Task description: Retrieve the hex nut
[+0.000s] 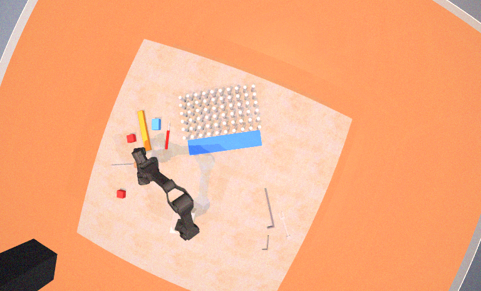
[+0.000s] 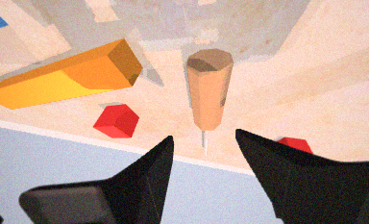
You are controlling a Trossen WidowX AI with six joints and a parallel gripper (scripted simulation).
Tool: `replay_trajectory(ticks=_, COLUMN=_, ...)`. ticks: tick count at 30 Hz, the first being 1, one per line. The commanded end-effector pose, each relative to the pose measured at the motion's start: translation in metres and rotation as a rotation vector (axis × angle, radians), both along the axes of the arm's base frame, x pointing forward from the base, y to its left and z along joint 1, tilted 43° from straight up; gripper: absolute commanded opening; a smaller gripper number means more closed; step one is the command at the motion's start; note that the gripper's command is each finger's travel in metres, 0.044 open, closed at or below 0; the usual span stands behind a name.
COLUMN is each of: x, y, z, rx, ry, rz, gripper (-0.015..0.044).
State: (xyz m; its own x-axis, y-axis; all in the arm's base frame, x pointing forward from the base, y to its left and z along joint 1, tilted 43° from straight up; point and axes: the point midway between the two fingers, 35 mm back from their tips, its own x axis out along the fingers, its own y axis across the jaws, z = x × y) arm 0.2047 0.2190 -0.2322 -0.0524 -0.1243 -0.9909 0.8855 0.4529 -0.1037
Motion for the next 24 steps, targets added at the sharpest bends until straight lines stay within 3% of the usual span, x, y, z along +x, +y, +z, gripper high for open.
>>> replay_trajectory(ticks=1, x=0.0, y=-0.008, z=-0.005, rx=-0.009, ry=0.003, rz=0.0, gripper=0.028)
replay_trajectory(ticks=24, x=0.002, y=-0.033, z=-0.033, rx=-0.014, ry=0.003, rz=0.002, gripper=0.028)
